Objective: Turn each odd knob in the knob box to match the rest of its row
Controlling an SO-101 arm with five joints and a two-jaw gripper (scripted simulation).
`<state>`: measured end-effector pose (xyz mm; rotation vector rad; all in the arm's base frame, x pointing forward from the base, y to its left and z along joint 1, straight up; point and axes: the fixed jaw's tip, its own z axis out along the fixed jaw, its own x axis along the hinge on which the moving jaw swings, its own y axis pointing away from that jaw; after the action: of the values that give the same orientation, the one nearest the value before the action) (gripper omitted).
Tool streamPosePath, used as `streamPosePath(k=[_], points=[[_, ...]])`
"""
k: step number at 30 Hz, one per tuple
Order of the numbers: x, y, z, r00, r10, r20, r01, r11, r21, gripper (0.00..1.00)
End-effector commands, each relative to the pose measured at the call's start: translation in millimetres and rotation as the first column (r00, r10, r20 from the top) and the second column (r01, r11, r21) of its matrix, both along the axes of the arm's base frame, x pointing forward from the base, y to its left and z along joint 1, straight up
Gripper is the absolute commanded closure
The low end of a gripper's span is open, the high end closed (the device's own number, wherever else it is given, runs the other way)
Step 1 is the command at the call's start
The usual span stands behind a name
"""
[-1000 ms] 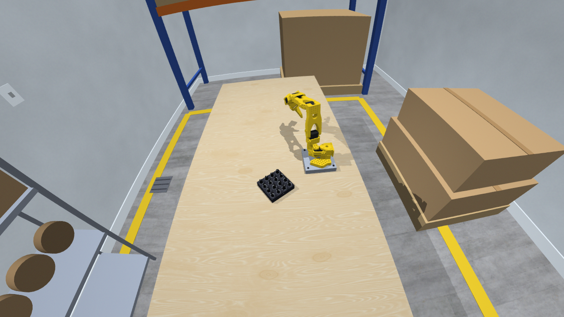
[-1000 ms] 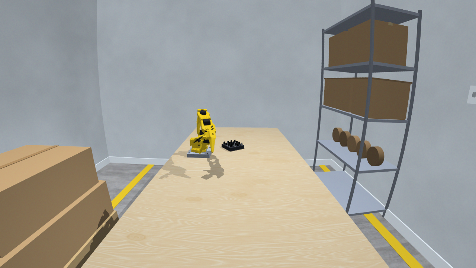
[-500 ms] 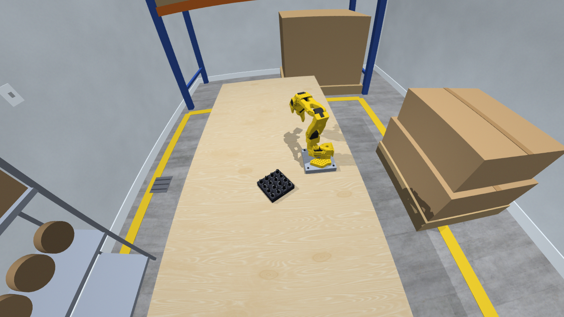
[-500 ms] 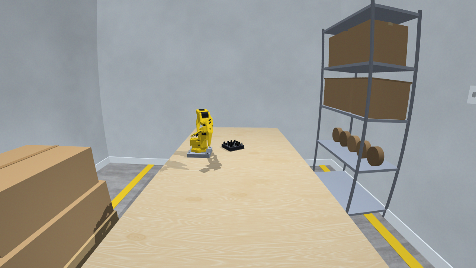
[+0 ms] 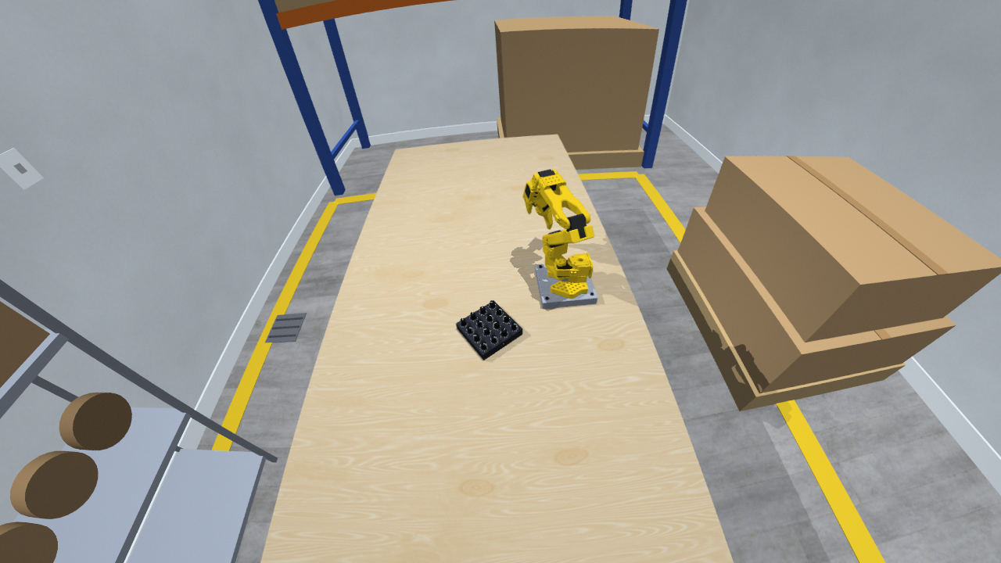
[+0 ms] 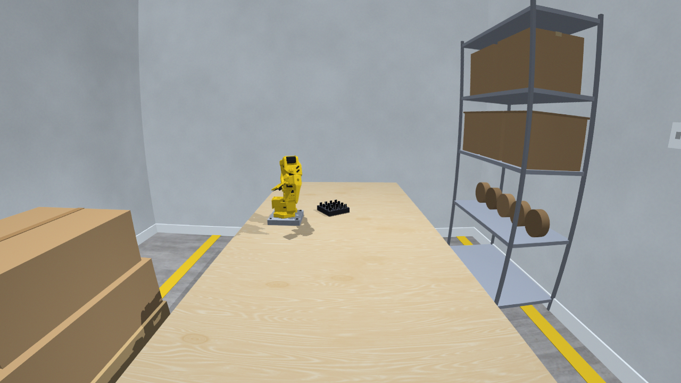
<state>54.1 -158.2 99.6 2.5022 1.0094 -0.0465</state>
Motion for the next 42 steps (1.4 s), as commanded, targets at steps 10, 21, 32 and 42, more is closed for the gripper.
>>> streamPosePath(k=[10, 21, 32, 42], points=[[10.4, 8, -1.9, 0.993, 0.115, -0.021, -0.115, 0.993, 0.005, 0.6], [41.3, 26, -2.2, 0.898, 0.433, -0.075, -0.435, 0.901, -0.007, 0.6], [76.4, 62, -2.6, 0.596, 0.788, -0.154, -0.799, 0.601, -0.012, 0.6], [99.1, 109, -3.1, 0.145, 0.961, -0.234, -0.989, 0.148, -0.002, 0.6]])
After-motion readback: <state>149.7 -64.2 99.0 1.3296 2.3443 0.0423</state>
